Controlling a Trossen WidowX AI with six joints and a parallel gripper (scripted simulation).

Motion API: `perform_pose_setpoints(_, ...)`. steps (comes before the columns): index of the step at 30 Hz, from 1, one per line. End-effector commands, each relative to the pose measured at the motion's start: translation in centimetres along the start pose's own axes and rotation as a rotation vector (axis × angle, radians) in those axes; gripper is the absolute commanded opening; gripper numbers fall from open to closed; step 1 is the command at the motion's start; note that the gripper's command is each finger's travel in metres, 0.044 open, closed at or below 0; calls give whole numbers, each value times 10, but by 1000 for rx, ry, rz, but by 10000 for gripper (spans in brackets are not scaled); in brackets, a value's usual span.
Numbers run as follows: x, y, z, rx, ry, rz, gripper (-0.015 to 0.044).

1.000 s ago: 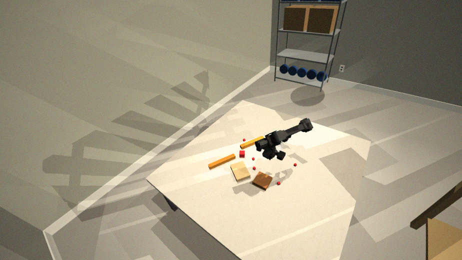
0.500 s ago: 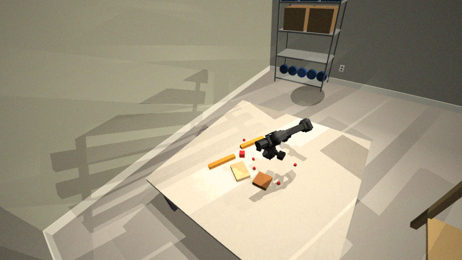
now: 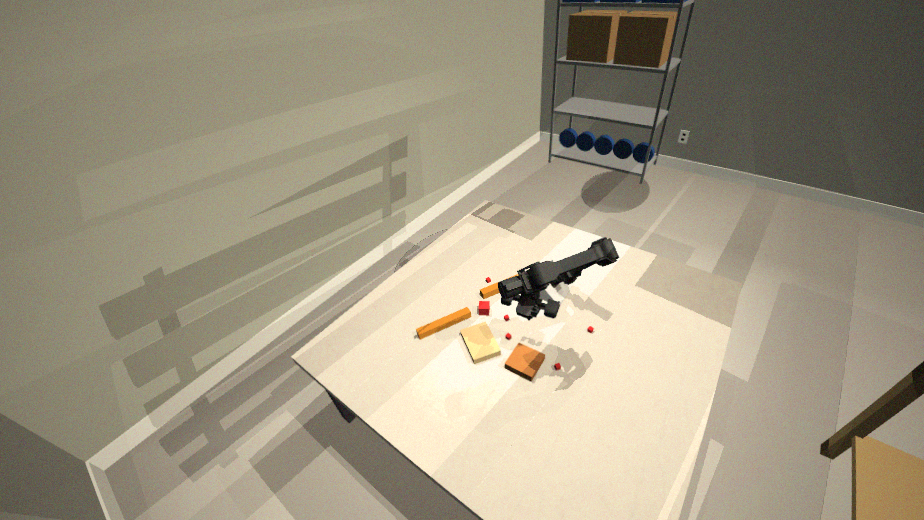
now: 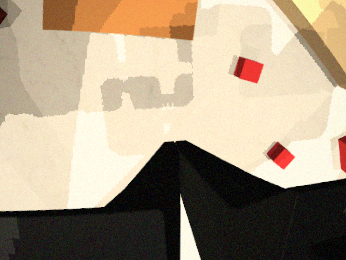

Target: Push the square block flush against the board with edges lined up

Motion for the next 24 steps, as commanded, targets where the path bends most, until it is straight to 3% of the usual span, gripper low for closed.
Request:
perform_pose_setpoints(1,-6,-35,-7,130,1,10,0)
perform_pose_setpoints(19,-57,-189,4,742,8,14,0)
perform_pose_setpoints(24,-63,-201,8,793,8,13,0)
Point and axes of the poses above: the point midway between the two fingers, 35 mm back from their tips, its own x axis back along the fingers, its own y axis across the jaws, z = x × y, the point moved 9 cm from there along x, back along the fingers, and after that the axes turned 4 degrees about -x, right-handed, at the moved point
